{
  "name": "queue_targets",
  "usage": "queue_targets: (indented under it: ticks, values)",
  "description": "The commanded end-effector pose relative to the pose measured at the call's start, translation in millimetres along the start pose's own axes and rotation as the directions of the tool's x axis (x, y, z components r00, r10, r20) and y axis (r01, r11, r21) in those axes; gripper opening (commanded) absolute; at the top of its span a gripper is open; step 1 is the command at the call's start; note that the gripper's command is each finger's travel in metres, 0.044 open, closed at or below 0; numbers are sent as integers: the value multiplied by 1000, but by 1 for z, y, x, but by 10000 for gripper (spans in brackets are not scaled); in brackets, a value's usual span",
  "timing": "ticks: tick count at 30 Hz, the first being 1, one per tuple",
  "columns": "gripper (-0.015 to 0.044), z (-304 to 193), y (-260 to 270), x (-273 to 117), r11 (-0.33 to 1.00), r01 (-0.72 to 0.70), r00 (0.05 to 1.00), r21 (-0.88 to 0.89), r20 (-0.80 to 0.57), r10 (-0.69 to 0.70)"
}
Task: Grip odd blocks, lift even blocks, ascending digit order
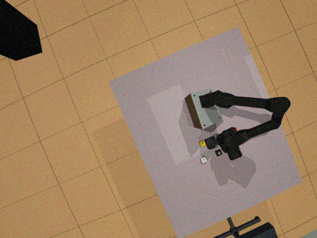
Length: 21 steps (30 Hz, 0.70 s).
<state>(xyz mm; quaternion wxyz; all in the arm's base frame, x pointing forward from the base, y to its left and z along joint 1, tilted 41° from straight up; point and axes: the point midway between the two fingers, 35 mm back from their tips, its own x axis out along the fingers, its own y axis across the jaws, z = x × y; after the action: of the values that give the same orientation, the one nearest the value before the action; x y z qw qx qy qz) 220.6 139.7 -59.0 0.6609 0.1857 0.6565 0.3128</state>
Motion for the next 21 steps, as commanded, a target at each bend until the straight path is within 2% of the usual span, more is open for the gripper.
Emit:
queue_targets:
  ticks: [1, 3, 6, 10, 13, 15, 19, 21]
  values:
    - [356, 0, 0, 0, 1000, -3, 1000, 4, 2, 3]
    - [400, 0, 0, 0, 1000, -3, 1000, 4, 2, 3]
    - [400, 1, 0, -2, 1000, -3, 1000, 3, 2, 3]
    - [400, 1, 0, -34, 1000, -1, 1000, 3, 2, 1]
    - [400, 1, 0, -36, 1000, -1, 1000, 3, 2, 1]
    - [348, 2, -1, -46, 1000, 2, 1000, 3, 3, -2]
    - [242, 3, -2, -106, 1000, 4, 1000, 3, 2, -4]
    - [190, 1, -1, -117, 1000, 2, 1000, 3, 2, -2]
